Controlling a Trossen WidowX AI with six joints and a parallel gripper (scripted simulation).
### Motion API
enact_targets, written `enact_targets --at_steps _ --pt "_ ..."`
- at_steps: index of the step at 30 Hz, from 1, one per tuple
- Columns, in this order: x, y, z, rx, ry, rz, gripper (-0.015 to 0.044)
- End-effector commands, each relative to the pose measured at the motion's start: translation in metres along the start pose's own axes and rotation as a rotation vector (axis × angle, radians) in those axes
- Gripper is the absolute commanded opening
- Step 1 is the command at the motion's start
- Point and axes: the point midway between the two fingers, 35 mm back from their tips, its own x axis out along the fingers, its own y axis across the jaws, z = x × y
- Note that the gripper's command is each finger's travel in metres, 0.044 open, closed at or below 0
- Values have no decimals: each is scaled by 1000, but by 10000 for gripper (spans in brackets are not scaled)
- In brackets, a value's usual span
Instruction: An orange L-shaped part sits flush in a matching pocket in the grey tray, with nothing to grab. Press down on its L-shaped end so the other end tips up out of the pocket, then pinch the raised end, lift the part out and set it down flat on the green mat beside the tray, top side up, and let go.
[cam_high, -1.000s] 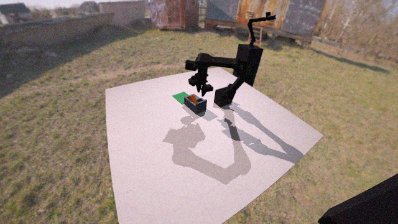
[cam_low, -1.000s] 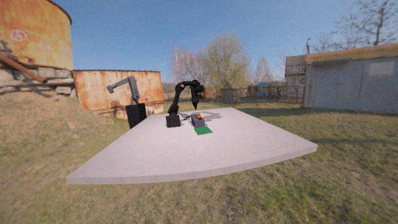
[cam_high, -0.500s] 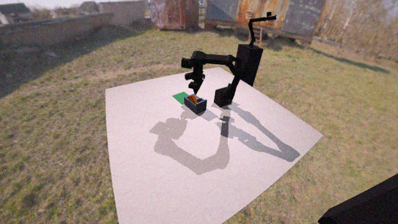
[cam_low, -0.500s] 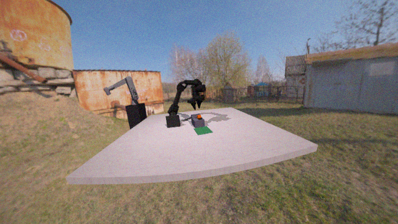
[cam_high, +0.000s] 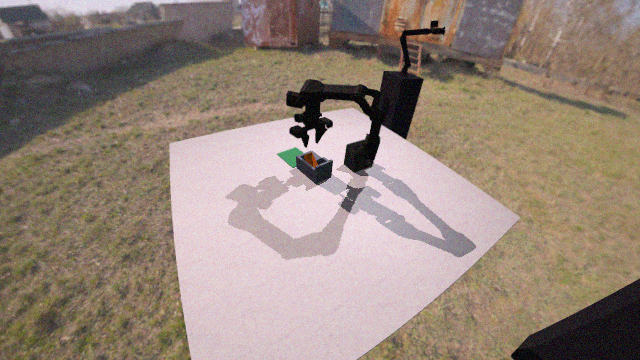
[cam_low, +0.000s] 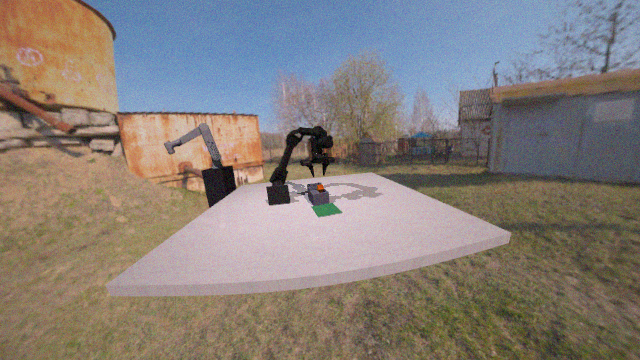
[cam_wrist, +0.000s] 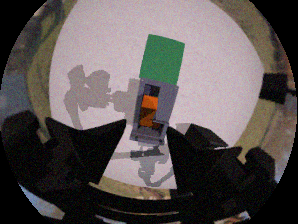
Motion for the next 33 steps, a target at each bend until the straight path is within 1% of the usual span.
enact_targets --at_steps 1,8,15,33 --pt "2 1 3 36 -7 -2 280" --pt "29 1 3 36 -6 -1 280" --pt "34 1 3 36 -6 -1 280" --pt "63 2 4 35 -5 -1 280"
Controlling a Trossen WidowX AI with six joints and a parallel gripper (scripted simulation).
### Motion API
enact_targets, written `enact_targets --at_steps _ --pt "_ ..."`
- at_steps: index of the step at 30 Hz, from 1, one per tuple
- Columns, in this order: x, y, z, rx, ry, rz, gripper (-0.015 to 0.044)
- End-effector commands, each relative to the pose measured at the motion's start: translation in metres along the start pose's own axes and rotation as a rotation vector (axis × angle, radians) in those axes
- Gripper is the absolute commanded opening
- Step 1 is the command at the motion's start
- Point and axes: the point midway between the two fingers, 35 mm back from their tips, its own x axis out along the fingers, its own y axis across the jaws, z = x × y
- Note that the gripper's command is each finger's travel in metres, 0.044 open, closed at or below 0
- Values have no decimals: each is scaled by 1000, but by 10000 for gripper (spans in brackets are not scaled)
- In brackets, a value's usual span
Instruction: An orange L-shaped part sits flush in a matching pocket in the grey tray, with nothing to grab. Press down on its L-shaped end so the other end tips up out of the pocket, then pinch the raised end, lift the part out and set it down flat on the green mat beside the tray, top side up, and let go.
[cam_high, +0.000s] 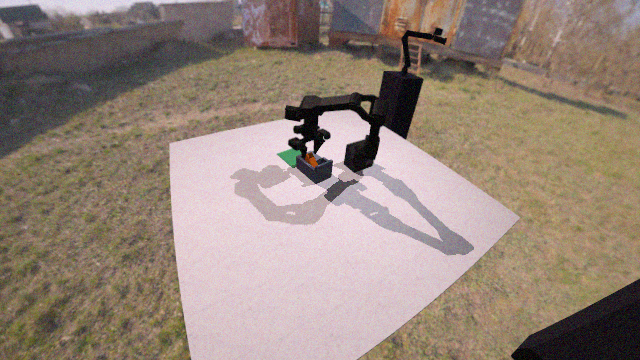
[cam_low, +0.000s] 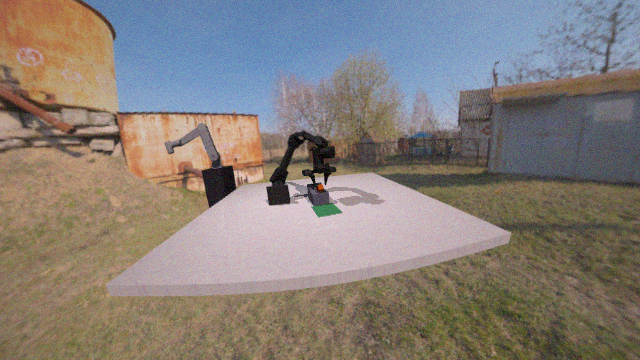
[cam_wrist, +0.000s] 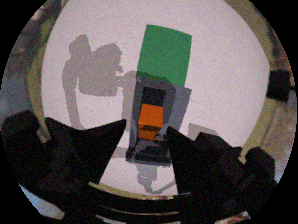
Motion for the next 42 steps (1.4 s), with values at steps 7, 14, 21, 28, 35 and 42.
enact_targets --at_steps 7,14,21,28,35,42 --pt "20 -2 -2 9 9 -2 280" --pt "24 -2 -2 9 9 -2 280" --pt "20 -1 -1 -1 3 -2 135" --pt "20 -1 -1 -1 3 -2 89" --pt "20 -1 -1 -1 3 -2 0" --pt "15 -1 -1 2 4 -2 0"
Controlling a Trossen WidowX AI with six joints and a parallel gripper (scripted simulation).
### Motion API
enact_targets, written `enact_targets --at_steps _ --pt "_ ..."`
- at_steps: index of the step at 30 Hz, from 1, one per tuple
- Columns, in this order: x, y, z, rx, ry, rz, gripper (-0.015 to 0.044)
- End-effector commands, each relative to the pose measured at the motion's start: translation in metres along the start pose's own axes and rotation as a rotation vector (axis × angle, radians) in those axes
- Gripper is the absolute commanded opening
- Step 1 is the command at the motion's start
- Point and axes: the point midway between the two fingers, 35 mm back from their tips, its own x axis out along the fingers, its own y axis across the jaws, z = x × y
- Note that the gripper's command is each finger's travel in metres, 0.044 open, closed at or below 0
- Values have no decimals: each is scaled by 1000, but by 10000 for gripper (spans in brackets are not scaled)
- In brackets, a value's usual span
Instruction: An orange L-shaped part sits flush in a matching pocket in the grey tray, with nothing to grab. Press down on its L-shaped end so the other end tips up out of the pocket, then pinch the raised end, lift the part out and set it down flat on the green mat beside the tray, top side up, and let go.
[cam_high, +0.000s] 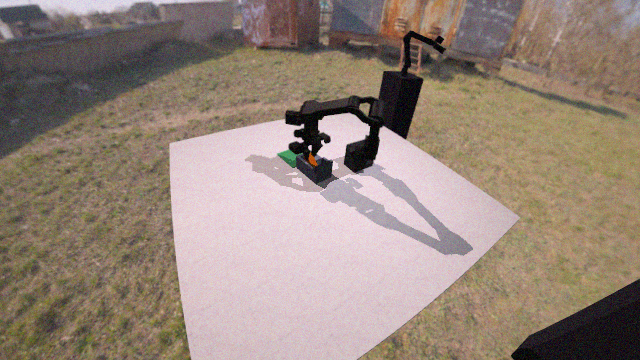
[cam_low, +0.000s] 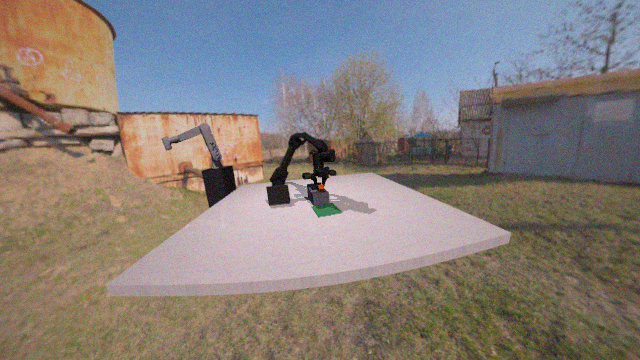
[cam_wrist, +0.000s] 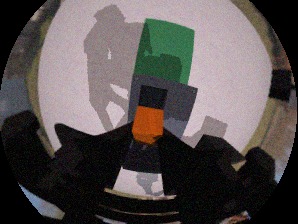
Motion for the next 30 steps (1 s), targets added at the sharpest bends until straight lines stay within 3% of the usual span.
enact_targets --at_steps 1,30 --pt "-5 0 0 -3 0 -2 0" --pt "-51 -1 0 4 3 -3 0"
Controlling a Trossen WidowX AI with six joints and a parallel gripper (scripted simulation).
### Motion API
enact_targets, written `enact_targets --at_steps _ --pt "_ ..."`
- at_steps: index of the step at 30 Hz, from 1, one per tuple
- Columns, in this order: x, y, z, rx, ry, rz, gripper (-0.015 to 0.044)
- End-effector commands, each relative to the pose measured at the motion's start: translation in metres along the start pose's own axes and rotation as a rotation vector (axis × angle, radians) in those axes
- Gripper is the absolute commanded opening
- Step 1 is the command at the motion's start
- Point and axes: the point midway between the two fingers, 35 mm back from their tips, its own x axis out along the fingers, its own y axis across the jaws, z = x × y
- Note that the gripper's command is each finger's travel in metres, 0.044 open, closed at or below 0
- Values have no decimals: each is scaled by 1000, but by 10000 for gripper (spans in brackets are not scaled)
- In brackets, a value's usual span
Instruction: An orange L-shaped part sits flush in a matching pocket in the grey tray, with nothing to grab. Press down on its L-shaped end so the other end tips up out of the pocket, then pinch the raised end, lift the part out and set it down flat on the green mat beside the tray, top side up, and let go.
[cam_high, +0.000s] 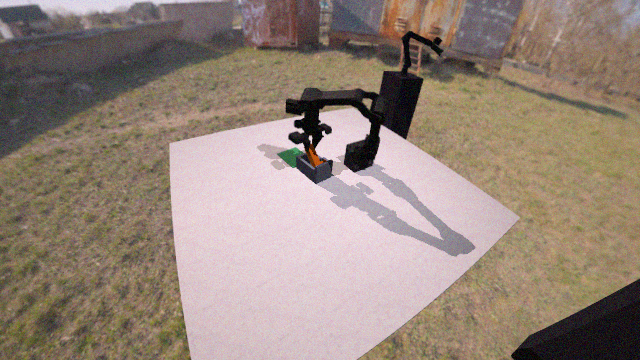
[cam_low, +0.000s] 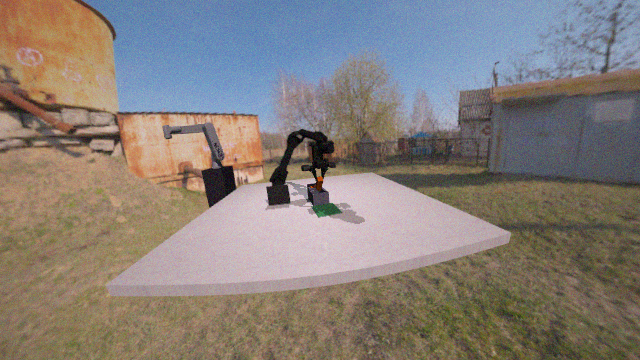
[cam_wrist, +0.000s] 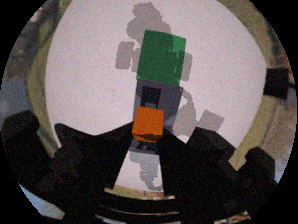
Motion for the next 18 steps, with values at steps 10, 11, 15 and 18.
enact_targets --at_steps 10,11,15,18 --pt "-22 0 -1 -5 1 -2 0" --pt "-24 0 -1 -5 1 -2 0" --pt "-30 0 -1 -5 1 -3 0" --pt "-35 0 -1 -5 0 -3 0"
